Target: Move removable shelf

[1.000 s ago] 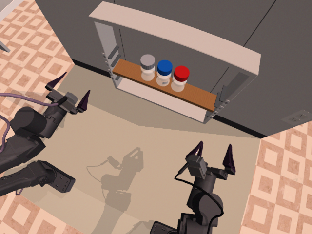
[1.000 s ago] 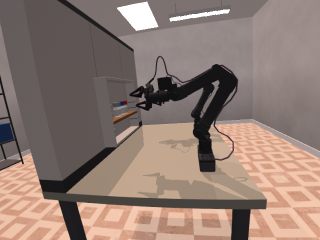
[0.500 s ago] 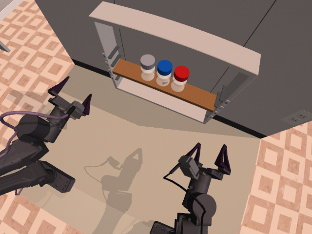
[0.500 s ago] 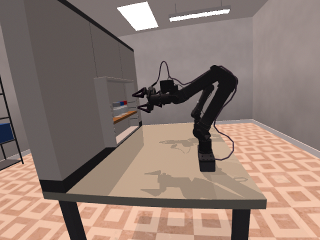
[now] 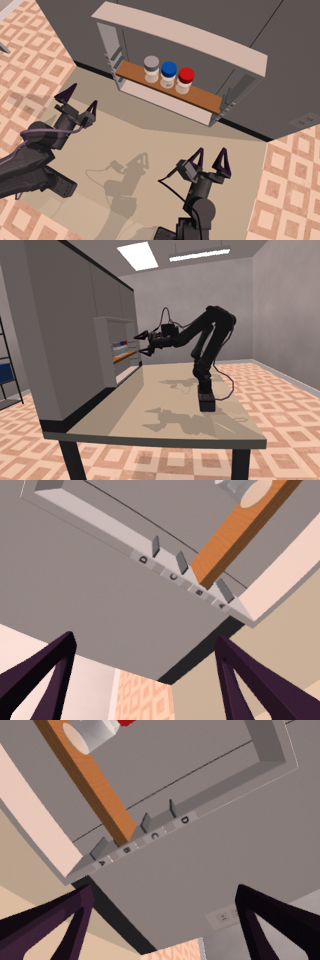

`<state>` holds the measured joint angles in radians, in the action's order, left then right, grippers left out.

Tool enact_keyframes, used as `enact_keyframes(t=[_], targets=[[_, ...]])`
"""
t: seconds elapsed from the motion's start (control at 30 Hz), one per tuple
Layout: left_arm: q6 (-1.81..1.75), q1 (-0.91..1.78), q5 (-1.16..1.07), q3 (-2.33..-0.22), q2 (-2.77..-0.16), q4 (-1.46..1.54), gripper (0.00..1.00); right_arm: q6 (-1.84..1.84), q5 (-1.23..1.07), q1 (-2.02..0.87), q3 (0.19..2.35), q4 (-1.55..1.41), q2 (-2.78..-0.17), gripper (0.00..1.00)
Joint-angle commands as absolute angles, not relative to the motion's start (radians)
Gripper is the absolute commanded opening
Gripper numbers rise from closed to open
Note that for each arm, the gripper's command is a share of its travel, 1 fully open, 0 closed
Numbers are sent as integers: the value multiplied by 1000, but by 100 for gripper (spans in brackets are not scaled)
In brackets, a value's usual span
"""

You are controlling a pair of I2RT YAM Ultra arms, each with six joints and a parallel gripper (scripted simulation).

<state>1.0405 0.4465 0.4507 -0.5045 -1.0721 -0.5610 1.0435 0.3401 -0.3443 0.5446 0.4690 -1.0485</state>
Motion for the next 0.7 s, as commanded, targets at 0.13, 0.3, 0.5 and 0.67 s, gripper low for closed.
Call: enact_keyframes(t=[0.13, 0.3, 0.5, 0.67], targets=[[1119, 475, 494, -469, -1106, -626, 100, 1121, 372, -372, 521, 539, -1066, 100], [1171, 496, 514, -450, -1127, -666, 100, 1174, 388, -388, 503, 571, -1080, 100], [1234, 521, 540, -428, -1158, -719, 100, 1237, 408, -409, 481, 612, -1099, 100], [1266, 533, 553, -418, -1175, -746, 100, 1268, 418, -419, 470, 633, -1109, 100]])
